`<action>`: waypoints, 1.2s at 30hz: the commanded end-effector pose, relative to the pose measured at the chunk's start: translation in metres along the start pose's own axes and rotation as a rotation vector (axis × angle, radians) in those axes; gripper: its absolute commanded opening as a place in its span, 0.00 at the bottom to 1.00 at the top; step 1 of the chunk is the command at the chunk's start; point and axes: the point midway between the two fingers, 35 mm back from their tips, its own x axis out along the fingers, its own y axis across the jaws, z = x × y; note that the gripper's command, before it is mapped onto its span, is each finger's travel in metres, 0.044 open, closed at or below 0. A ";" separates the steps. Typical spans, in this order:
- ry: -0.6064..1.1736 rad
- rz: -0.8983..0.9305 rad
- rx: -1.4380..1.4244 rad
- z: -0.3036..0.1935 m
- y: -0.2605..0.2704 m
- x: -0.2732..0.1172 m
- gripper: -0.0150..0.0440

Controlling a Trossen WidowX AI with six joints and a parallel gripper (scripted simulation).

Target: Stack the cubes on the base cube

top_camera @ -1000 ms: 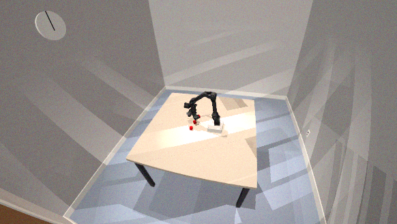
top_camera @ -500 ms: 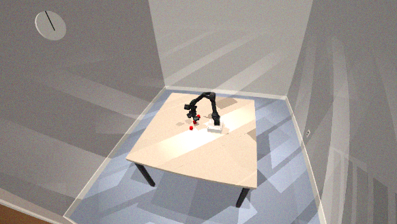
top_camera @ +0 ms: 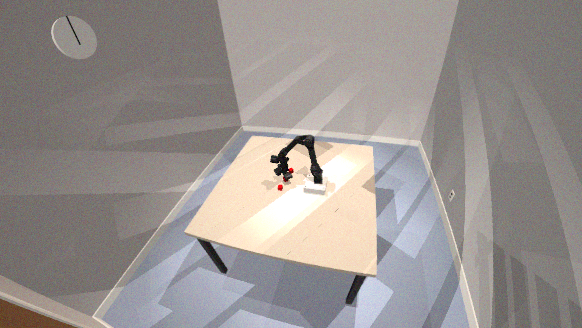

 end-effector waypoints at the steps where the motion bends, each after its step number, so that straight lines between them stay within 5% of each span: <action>1: -0.002 0.005 -0.002 0.000 0.001 0.003 0.61; 5: -0.002 0.005 -0.002 0.000 0.001 0.003 0.44; 36: -0.003 0.004 -0.002 0.004 -0.003 -0.079 0.43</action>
